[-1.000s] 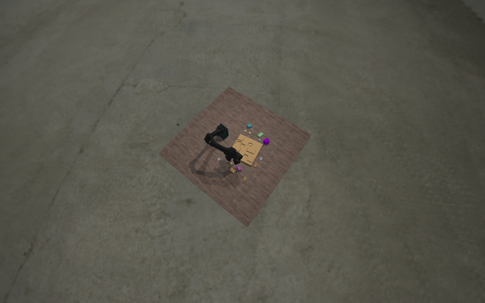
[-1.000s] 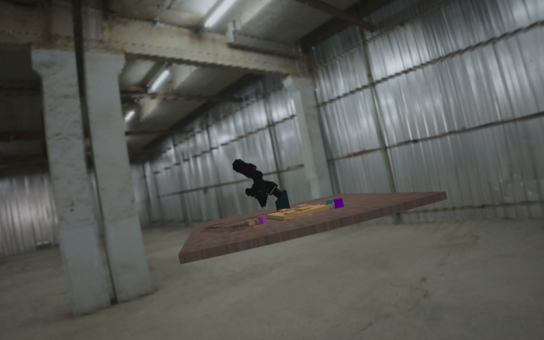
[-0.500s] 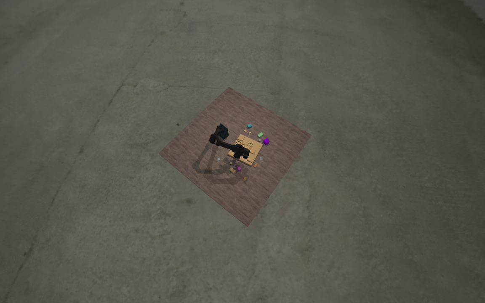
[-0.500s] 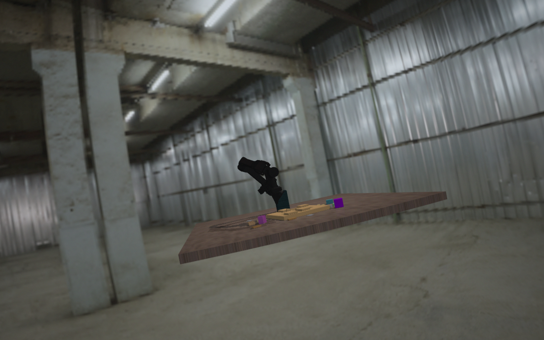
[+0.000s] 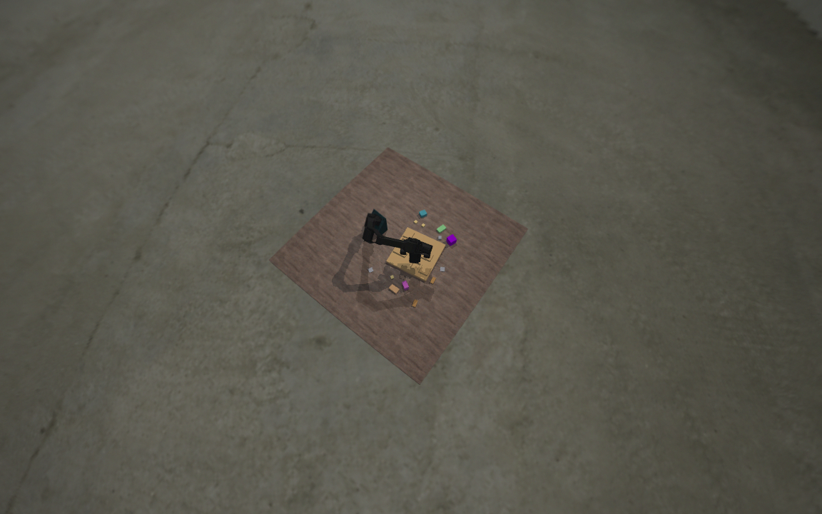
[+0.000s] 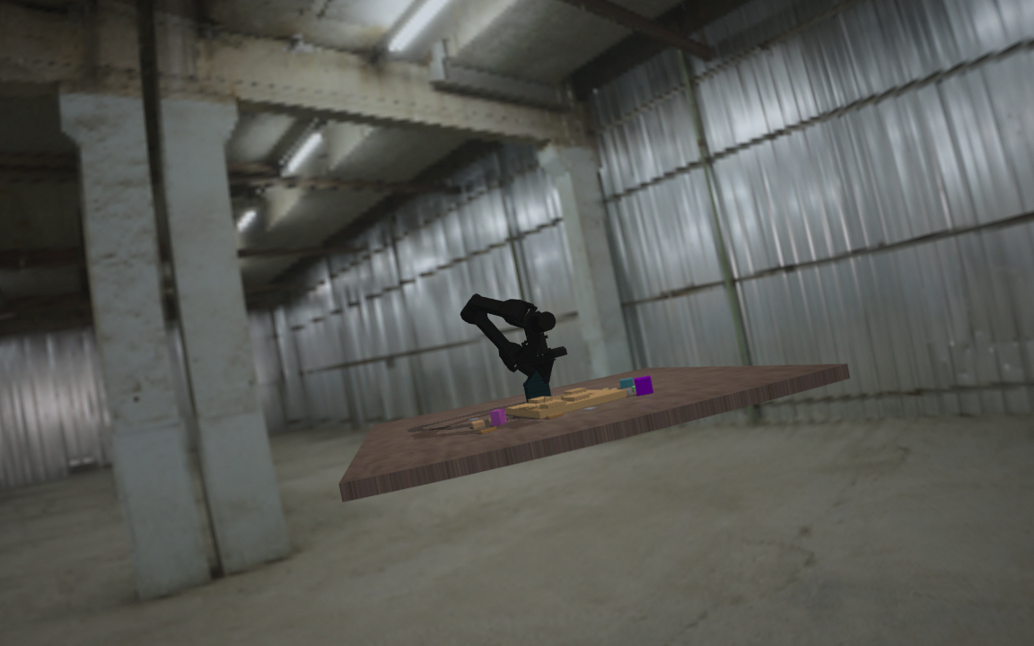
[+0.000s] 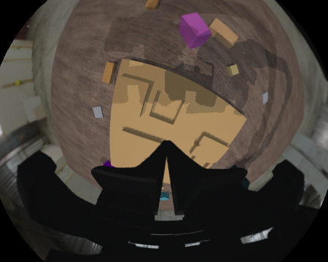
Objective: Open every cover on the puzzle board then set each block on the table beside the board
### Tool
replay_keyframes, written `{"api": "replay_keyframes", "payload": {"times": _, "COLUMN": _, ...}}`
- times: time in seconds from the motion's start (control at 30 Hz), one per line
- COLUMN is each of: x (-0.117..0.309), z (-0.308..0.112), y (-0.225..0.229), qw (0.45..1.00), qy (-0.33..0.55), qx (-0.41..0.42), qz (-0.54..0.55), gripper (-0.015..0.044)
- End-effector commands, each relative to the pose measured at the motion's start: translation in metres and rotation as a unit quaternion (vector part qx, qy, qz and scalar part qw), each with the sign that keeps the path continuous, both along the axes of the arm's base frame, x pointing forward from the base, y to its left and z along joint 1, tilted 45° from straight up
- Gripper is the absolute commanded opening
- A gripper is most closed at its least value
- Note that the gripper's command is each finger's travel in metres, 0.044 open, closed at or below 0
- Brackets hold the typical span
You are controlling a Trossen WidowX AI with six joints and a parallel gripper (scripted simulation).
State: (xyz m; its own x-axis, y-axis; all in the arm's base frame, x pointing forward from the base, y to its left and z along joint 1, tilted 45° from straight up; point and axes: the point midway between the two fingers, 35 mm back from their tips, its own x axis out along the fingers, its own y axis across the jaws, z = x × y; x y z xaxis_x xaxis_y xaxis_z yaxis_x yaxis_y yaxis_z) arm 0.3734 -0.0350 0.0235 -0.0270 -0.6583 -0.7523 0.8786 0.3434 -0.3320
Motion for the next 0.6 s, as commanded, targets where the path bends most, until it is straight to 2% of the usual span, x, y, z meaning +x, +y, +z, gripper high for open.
{"api": "replay_keyframes", "payload": {"times": 0.0, "x": 0.001, "z": -0.014, "y": 0.016, "qw": 0.991, "qy": 0.091, "qx": 0.004, "qz": 0.102, "gripper": 0.0}}
{"api": "replay_keyframes", "payload": {"times": 0.13, "x": -0.001, "z": -0.03, "y": 0.033, "qw": 0.94, "qy": 0.227, "qx": 0.008, "qz": 0.255, "gripper": 0.0}}
{"api": "replay_keyframes", "payload": {"times": 0.27, "x": -0.004, "z": -0.046, "y": 0.05, "qw": 0.845, "qy": 0.356, "qx": 0.011, "qz": 0.398, "gripper": 0.0}}
{"api": "replay_keyframes", "payload": {"times": 0.4, "x": -0.009, "z": -0.062, "y": 0.066, "qw": 0.705, "qy": 0.475, "qx": 0.015, "qz": 0.527, "gripper": 0.0}}
{"api": "replay_keyframes", "payload": {"times": 0.57, "x": -0.017, "z": -0.082, "y": 0.085, "qw": 0.495, "qy": 0.585, "qx": 0.02, "qz": 0.642, "gripper": 0.0}}
